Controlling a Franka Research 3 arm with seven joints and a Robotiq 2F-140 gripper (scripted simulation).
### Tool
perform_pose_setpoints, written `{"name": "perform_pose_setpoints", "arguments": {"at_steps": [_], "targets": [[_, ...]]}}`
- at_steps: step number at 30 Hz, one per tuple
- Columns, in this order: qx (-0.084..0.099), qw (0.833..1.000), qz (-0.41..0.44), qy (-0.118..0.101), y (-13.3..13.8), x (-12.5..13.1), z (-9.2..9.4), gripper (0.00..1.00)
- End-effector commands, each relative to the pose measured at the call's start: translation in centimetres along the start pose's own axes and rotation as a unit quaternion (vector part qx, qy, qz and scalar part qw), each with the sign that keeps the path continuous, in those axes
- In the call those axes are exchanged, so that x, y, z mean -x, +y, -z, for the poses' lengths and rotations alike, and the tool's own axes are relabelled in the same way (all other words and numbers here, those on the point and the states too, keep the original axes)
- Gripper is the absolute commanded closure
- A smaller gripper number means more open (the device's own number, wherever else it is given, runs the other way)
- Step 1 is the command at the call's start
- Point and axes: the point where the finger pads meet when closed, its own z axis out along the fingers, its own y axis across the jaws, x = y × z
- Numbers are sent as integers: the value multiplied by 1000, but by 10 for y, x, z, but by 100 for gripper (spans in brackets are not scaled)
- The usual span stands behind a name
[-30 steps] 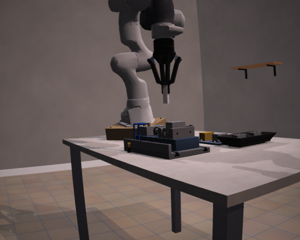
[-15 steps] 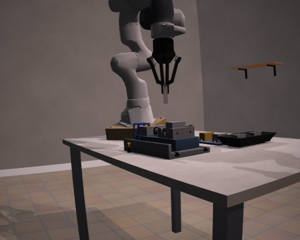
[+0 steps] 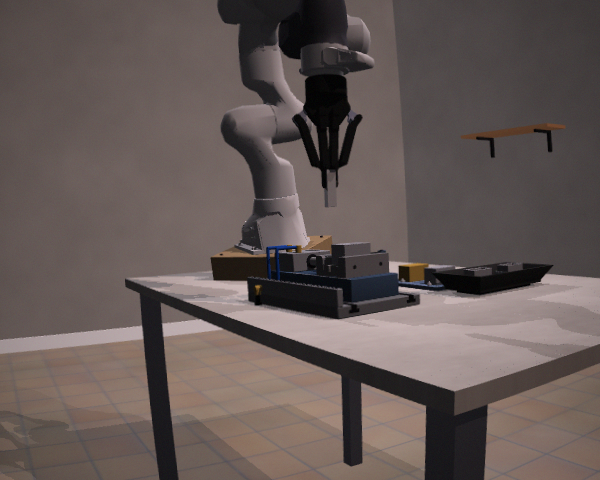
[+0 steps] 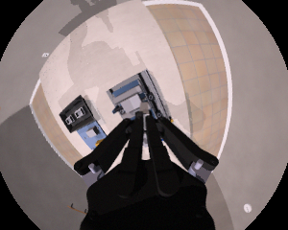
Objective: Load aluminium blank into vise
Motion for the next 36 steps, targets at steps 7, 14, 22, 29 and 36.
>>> {"name": "perform_pose_setpoints", "arguments": {"at_steps": [7, 14, 22, 29, 36], "targets": [[-7, 993, 122, -5, 3, -3, -1, 100], [-7, 983, 181, -4, 5, -7, -1, 100], [-7, 979, 204, -4, 6, -9, -1, 100], [-7, 979, 204, -4, 6, -9, -1, 100], [-7, 979, 204, -4, 6, -9, -1, 100]]}}
